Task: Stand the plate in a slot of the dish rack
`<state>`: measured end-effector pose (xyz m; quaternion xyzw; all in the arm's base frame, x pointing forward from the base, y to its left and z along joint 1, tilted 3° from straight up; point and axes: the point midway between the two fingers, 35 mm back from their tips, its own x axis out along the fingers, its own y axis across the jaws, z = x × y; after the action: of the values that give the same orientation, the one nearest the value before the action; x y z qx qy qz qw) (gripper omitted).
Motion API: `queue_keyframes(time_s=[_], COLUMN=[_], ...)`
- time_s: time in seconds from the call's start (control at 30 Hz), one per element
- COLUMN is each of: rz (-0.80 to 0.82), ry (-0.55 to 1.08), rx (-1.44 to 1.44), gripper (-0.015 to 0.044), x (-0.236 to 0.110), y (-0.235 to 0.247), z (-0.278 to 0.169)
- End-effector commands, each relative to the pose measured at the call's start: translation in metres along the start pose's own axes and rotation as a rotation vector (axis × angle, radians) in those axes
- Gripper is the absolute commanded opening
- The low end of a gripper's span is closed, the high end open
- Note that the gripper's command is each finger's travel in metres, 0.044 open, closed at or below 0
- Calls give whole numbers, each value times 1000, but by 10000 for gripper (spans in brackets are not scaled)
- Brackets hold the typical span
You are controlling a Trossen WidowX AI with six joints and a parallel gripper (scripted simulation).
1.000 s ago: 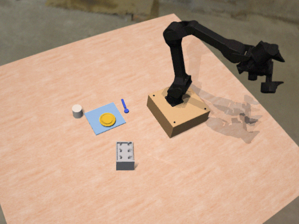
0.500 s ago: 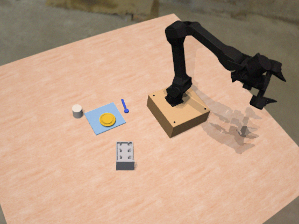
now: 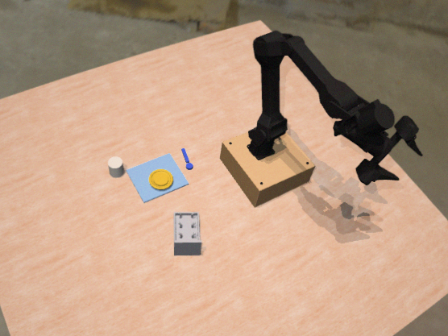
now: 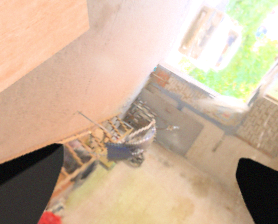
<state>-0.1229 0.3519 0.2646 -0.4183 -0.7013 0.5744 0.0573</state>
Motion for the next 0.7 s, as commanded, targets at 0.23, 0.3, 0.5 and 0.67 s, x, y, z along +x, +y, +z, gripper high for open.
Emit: queue_keyframes(time_s=[0.23, 0.3, 0.5, 0.67], rz=[117, 137, 189, 225], ry=[148, 177, 270, 350], rx=[284, 339, 505, 642], gripper=[400, 400, 400, 400], x=[-20, -24, -40, -57], y=[54, 65, 96, 121], z=[-43, -50, -70, -84])
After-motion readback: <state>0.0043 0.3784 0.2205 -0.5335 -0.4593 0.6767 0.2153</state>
